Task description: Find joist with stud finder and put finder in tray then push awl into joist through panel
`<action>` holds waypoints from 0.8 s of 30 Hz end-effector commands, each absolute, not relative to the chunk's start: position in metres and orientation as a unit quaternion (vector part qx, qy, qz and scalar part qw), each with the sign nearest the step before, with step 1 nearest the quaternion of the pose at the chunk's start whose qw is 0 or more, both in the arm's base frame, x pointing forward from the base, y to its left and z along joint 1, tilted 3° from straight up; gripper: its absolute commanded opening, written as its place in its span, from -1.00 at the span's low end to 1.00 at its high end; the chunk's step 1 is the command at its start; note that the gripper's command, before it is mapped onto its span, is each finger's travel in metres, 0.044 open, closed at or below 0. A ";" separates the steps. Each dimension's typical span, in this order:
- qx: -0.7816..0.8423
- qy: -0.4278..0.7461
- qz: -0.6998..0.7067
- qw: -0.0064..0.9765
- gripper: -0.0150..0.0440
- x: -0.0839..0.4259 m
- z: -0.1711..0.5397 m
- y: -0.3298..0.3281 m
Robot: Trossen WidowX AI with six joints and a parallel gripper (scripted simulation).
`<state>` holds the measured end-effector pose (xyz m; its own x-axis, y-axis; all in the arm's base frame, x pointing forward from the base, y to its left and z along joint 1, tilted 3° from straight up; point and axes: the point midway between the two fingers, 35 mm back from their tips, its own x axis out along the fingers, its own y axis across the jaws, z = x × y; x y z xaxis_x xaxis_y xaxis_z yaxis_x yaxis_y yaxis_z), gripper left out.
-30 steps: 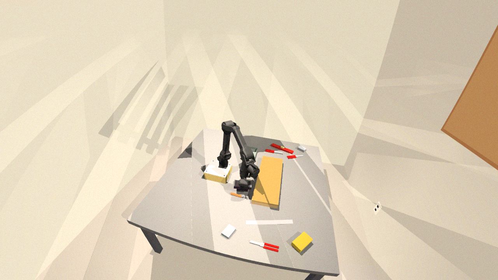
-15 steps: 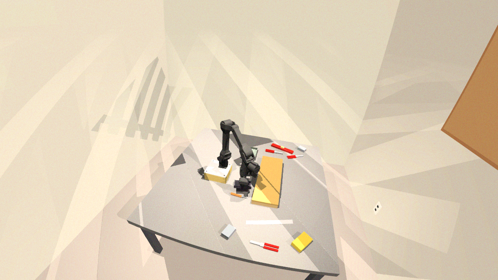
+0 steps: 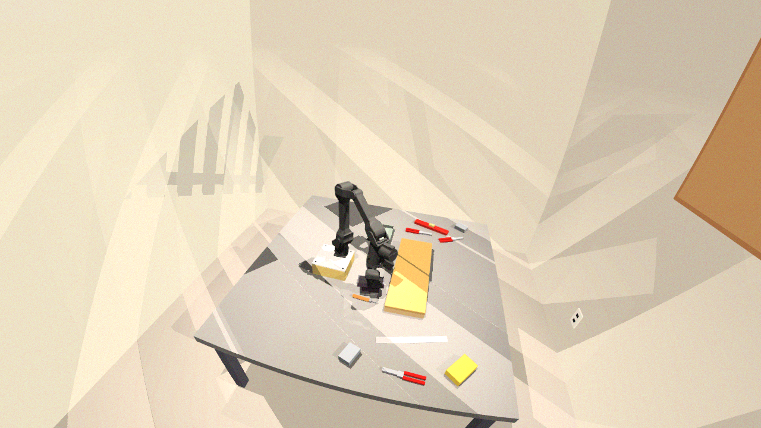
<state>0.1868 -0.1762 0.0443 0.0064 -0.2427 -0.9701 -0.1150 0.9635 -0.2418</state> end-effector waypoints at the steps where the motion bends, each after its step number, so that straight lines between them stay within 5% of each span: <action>1: -0.137 0.700 -0.060 0.699 -0.49 0.187 0.046 -0.176; 24: -0.193 0.687 -0.123 0.690 -0.49 0.187 0.043 -0.172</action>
